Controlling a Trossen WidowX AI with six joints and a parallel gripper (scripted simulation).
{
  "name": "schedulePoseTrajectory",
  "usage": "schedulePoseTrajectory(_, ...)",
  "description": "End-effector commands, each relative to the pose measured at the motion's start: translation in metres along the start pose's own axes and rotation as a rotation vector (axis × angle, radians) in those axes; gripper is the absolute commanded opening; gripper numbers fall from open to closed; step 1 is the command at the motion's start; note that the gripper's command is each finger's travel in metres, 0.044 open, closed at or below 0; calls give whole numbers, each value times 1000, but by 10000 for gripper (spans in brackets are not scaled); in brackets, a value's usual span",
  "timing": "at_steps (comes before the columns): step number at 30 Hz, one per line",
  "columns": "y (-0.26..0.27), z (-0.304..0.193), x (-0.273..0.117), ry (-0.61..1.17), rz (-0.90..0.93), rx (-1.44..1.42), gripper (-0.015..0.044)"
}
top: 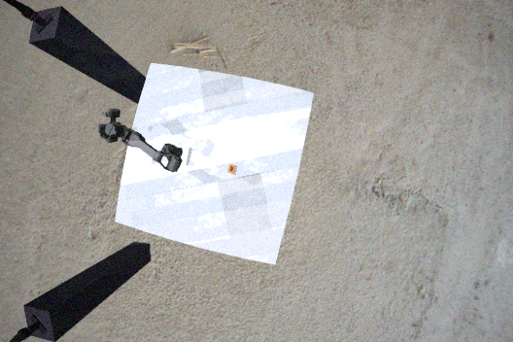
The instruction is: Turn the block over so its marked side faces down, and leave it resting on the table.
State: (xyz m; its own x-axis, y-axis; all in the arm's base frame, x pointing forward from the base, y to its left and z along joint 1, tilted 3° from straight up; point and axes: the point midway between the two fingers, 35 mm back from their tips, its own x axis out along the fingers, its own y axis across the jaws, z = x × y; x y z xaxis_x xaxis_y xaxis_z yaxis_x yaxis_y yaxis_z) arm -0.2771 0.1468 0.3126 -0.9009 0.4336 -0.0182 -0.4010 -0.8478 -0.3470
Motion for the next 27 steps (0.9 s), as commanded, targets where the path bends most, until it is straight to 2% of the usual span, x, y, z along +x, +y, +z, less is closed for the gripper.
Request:
schedulePoseTrajectory(1,-2,-1,0,6,-6,1,426)
schedulePoseTrajectory(8,-87,-49,3,237,-238,62,440)
schedulePoseTrajectory(14,-169,-98,-24,445,-464,154,440)
schedulePoseTrajectory(20,-240,-145,-81,636,-694,280,440)
schedulePoseTrajectory(27,-299,-188,-177,821,-952,432,440)
